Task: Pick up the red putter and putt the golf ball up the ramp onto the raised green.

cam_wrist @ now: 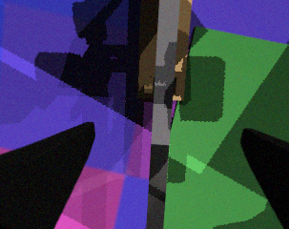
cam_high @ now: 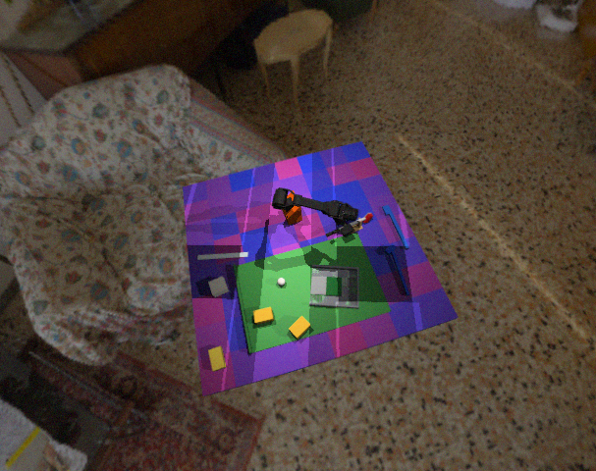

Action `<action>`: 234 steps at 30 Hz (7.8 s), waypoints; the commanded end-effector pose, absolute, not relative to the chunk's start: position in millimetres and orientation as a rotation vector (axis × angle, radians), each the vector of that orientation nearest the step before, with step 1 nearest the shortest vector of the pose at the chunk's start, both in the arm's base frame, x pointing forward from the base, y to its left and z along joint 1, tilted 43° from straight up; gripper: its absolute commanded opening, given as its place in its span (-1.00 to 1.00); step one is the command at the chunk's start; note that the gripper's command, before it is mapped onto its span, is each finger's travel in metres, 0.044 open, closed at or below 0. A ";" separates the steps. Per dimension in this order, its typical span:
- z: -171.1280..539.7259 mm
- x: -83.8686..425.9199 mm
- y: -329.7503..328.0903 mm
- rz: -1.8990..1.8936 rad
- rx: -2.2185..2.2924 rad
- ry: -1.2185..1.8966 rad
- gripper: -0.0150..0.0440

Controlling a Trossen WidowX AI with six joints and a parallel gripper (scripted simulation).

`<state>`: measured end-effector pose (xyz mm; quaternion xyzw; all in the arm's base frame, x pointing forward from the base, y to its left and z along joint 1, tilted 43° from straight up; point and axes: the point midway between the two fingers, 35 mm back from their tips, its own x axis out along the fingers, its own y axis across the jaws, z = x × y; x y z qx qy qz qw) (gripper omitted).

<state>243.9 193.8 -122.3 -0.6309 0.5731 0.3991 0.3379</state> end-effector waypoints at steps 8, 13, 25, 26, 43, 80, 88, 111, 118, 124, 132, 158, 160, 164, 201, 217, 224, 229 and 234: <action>-140.3 241.4 179.3 1.025 -1.632 1.497 1.00; -151.8 242.4 169.0 1.025 -1.632 1.498 1.00; -162.9 243.2 158.8 1.024 -1.632 1.498 1.00; -164.0 243.3 157.8 1.024 -1.633 1.498 1.00; -172.9 244.7 150.0 1.021 -1.623 1.496 0.56; -96.4 245.0 207.3 0.976 -1.600 1.511 -0.49; -53.1 271.6 175.0 0.708 -1.419 1.553 -0.49; 62.4 298.5 55.1 -0.042 -0.871 1.537 -0.49; 93.4 290.7 16.3 -0.262 -0.702 1.491 -0.49; 118.0 278.2 -15.8 -0.448 -0.558 1.437 -0.49; 147.6 253.8 -55.5 -0.689 -0.369 1.342 -0.49; 134.5 234.7 -109.2 -0.850 -0.243 1.261 -0.49; 132.2 235.0 -111.3 -0.850 -0.243 1.261 -0.49; 127.4 235.4 -115.7 -0.850 -0.242 1.261 -0.49; 129.4 224.8 -145.9 -0.860 -0.244 1.267 -0.49; 53.5 281.0 -49.9 -0.848 -0.239 1.261 -0.49; 81.3 280.0 -23.3 -0.846 -0.238 1.262 -0.49; 93.4 277.9 -13.0 -0.847 -0.239 1.262 -0.49; 86.5 277.6 -18.0 -0.848 -0.251 1.272 -0.49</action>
